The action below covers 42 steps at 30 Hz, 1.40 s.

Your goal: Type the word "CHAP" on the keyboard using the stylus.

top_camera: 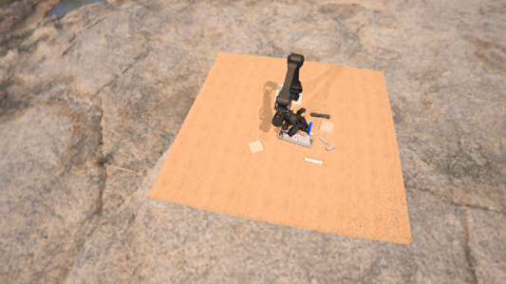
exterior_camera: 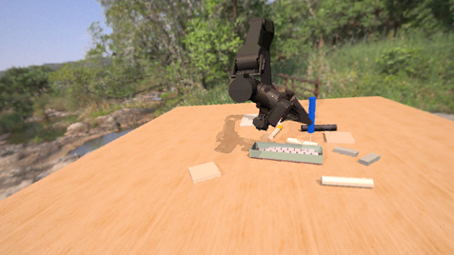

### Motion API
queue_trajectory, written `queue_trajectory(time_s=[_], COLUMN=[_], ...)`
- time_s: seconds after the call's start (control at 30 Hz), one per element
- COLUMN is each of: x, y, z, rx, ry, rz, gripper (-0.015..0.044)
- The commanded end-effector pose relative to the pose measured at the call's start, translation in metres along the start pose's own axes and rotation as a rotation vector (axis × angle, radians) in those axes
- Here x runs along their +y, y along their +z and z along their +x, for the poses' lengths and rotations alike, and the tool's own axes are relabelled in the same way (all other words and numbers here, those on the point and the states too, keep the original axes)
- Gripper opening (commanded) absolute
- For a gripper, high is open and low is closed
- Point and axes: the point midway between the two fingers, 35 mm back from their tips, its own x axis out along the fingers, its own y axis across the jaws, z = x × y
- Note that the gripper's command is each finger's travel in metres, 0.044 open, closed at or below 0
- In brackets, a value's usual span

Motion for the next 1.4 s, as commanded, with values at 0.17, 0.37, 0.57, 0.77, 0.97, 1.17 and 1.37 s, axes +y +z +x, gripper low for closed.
queue_trajectory(time_s=[0.17, 0.37, 0.57, 0.77, 0.97, 1.17, 1.37], x=[0.001, 0.001, 0.002, 0.002, 0.002, 0.002, 0.002], y=[-0.005, 0.007, 0.01, 0.012, 0.014, 0.018, 0.021], z=[0.012, 0.019, 0.021, 0.023, 0.024, 0.026, 0.028], rx=[0.012, 0.011, 0.011, 0.011, 0.011, 0.011, 0.011], ry=[0.003, 0.002, 0.002, 0.002, 0.002, 0.002, 0.002], rz=[0.003, 0.003, 0.003, 0.003, 0.003, 0.003, 0.003], gripper=[0.0, 0.0, 0.0081, 0.0081, 0.0081, 0.0081, 0.0081])
